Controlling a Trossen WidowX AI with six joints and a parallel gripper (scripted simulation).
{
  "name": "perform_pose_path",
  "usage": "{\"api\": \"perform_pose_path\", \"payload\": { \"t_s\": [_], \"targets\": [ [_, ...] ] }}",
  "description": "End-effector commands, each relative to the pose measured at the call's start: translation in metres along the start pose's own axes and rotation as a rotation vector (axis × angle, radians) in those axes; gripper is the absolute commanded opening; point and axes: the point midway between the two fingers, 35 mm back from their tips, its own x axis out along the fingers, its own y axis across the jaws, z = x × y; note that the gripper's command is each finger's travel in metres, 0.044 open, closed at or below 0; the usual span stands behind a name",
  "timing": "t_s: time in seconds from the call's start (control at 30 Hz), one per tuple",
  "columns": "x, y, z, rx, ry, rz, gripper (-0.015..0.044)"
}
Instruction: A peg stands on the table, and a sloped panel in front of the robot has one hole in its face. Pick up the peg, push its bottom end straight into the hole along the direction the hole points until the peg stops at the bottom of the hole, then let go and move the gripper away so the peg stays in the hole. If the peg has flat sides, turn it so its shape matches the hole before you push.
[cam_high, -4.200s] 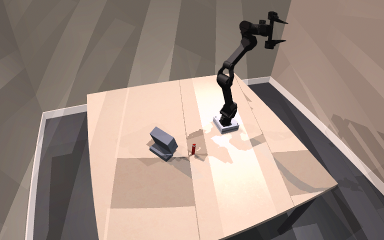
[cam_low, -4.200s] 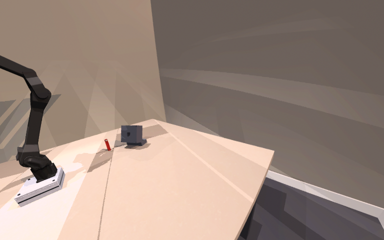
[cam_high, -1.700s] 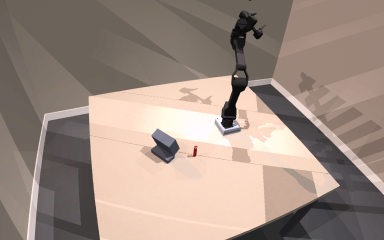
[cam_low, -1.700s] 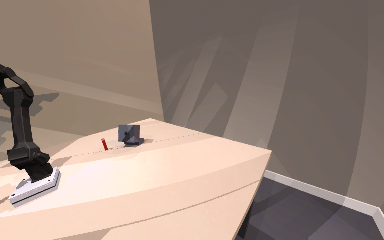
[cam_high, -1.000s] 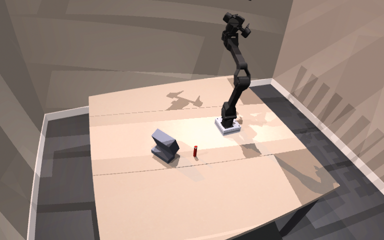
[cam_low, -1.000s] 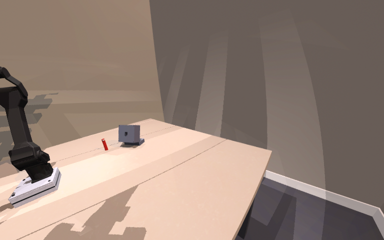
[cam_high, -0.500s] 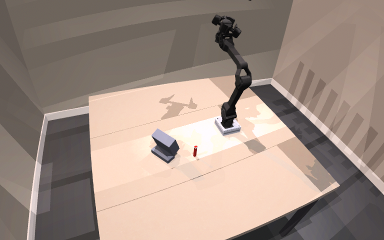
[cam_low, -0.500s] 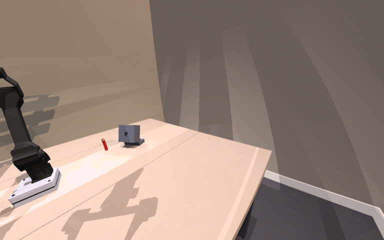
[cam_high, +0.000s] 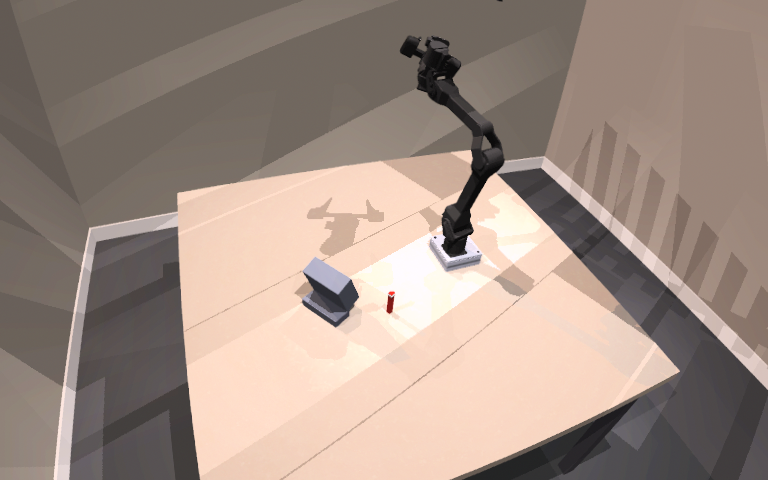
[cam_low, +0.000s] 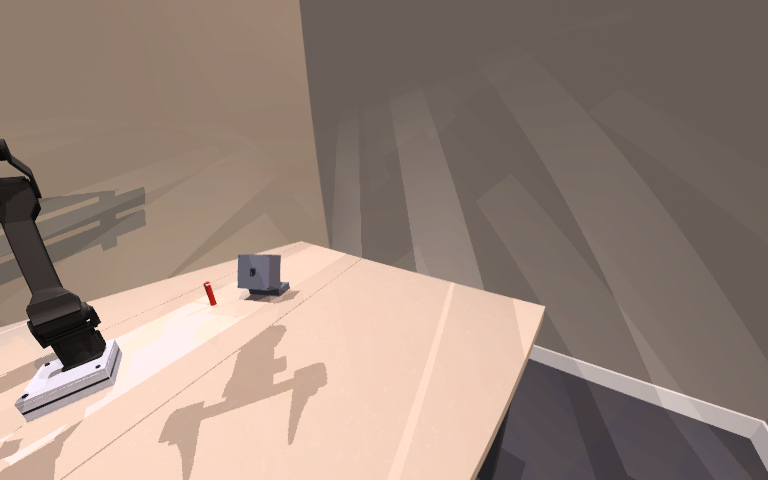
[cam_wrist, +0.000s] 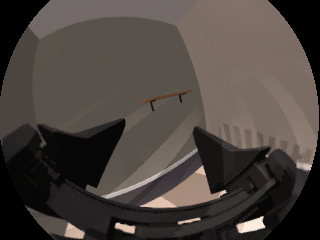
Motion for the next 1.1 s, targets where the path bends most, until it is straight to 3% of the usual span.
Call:
{"api": "perform_pose_path", "payload": {
  "t_s": [0.0, 0.47, 1.07],
  "targets": [
    [-0.005, 0.017, -0.02, -0.02, 0.061, 0.058, 0.044],
    [-0.042, 0.08, -0.08, -0.092, 0.242, 0.285, 0.044],
    [-0.121, 0.144, -0.147, -0.201, 0.463, 0.581, 0.044]
  ]
}}
